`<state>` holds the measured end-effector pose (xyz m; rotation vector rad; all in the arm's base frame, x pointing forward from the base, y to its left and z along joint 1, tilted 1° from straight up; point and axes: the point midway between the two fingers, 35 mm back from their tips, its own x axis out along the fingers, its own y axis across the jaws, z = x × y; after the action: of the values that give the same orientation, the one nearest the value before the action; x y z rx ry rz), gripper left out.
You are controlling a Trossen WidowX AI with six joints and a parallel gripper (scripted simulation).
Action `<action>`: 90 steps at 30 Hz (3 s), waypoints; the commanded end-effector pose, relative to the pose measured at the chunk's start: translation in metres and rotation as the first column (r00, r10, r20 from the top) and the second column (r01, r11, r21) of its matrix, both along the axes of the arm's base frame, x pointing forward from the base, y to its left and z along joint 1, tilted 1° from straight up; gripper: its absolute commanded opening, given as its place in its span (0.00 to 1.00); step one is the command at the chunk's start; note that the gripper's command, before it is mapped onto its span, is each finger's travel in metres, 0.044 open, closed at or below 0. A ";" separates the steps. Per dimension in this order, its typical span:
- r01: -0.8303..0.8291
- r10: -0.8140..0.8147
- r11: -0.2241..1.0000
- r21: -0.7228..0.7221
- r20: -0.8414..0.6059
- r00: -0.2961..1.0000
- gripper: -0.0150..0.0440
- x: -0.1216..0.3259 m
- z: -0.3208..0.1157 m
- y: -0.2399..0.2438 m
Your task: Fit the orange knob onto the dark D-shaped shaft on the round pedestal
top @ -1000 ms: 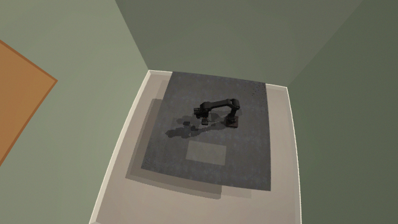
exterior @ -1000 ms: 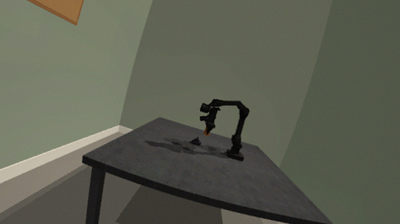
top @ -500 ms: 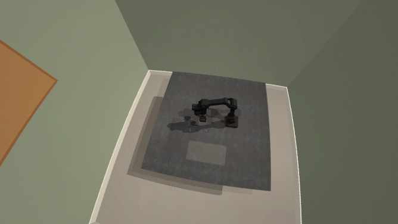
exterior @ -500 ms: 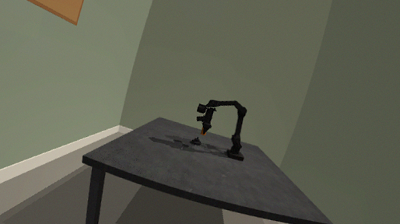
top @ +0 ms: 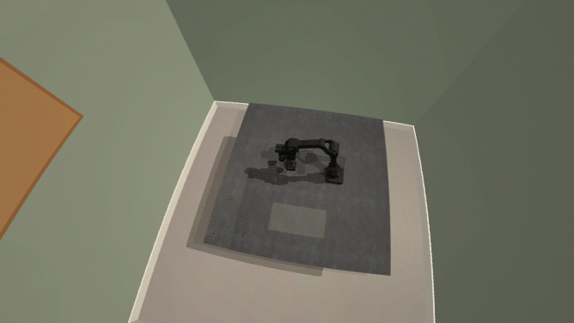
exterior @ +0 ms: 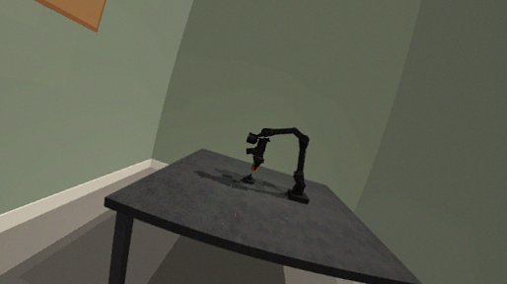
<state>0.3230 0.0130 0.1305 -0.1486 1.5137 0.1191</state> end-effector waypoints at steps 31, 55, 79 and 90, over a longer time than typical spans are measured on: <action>0.002 -0.002 1.000 -0.002 0.002 1.000 0.25 0.018 -0.037 -0.042; 0.002 -0.002 1.000 -0.002 0.002 1.000 0.25 0.018 -0.041 -0.042; -0.205 0.205 0.979 -0.013 -0.003 0.979 0.25 0.018 -0.038 -0.042; -0.205 0.205 0.979 -0.013 -0.003 0.979 0.25 0.018 -0.041 -0.043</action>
<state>0.3410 -0.0294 0.0905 -0.3111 1.4989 0.2699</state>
